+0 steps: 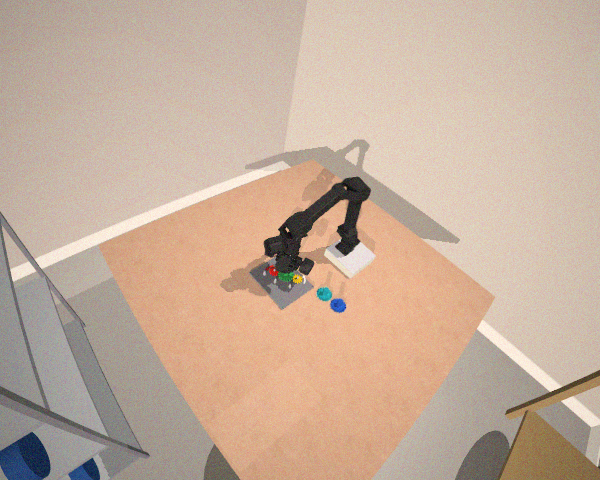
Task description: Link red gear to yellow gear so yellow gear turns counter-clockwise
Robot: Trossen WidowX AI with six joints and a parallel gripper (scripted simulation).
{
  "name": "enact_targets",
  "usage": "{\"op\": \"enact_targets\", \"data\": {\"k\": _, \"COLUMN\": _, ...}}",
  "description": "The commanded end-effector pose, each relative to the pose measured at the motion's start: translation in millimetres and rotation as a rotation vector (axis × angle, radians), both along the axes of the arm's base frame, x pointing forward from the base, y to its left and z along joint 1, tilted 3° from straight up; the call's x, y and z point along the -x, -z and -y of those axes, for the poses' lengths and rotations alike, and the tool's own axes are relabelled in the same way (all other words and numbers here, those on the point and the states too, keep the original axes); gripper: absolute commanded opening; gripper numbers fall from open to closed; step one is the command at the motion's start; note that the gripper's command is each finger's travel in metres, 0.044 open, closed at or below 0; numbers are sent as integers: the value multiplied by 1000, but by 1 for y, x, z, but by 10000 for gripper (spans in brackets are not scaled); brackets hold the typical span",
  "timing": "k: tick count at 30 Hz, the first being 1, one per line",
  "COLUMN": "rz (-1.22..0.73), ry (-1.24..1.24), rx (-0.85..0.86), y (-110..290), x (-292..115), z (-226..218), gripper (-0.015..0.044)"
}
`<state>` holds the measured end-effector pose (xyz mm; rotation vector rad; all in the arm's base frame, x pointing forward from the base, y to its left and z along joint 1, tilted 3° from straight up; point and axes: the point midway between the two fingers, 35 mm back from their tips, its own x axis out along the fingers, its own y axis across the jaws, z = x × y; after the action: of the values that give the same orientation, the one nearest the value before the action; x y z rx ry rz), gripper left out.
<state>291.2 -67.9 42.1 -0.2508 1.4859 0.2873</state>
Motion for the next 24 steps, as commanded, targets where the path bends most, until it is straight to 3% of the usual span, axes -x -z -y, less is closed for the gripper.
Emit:
{"op": "enact_targets", "data": {"k": 1, "rz": -2, "ry": 62, "rx": -5, "y": 1, "x": 1, "z": 0, "gripper": 0}}
{"op": "enact_targets", "data": {"k": 15, "rz": -9, "ry": 256, "rx": -17, "y": 2, "x": 0, "z": 1, "gripper": 0}}
{"op": "enact_targets", "data": {"k": 20, "rz": -7, "ry": 206, "rx": -13, "y": 0, "x": 1, "z": 1, "gripper": 131}}
{"op": "enact_targets", "data": {"k": 24, "rz": -5, "ry": 145, "rx": -10, "y": -3, "x": 2, "z": 1, "gripper": 140}}
